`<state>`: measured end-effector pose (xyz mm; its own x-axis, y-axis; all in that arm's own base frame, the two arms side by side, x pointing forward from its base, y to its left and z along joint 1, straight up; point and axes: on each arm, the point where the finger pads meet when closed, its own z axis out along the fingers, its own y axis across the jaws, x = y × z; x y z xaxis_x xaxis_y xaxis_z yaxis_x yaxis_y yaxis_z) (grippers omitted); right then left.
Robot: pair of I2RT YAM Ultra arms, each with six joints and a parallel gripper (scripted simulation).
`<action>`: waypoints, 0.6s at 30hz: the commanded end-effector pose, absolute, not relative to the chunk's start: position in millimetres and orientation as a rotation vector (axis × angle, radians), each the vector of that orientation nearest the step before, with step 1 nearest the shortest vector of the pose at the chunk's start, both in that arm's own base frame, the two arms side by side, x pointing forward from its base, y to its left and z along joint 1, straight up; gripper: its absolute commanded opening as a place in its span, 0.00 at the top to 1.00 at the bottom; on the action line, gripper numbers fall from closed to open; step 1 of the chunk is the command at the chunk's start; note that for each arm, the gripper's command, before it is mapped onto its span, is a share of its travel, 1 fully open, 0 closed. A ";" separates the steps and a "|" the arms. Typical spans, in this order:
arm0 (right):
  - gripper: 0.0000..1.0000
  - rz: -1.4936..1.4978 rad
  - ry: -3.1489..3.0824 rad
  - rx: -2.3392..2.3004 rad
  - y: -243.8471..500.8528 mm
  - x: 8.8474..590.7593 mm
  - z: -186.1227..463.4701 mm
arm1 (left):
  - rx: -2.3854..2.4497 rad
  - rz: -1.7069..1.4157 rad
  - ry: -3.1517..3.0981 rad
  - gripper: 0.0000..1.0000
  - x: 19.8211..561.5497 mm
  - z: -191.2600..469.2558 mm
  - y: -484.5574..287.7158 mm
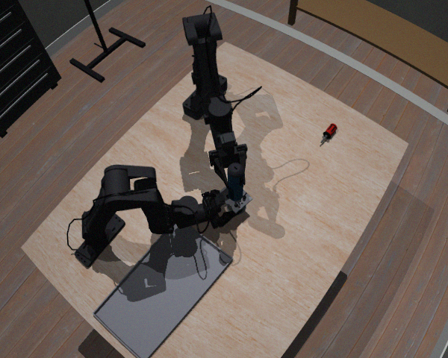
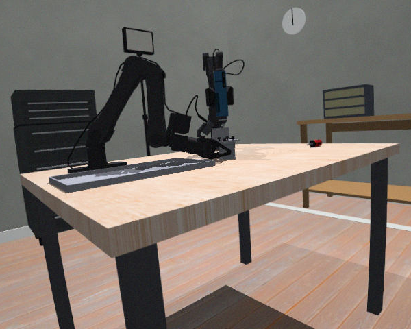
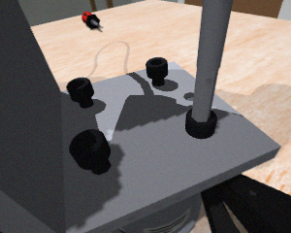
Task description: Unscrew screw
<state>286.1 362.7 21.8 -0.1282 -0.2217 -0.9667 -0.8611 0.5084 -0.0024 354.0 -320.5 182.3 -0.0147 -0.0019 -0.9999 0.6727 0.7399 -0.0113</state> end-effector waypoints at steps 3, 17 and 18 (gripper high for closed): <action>0.41 0.720 1.643 -0.935 364.3 287.3 23.6 | 0.530 -0.617 1.374 0.58 357.0 227.1 -324.9; 0.41 0.720 1.643 -0.935 364.3 287.3 23.6 | 0.532 -0.611 1.388 0.58 360.3 218.9 -323.3; 0.41 0.720 1.643 -0.935 364.3 287.3 23.6 | 0.532 -0.611 1.388 0.58 360.3 218.9 -323.3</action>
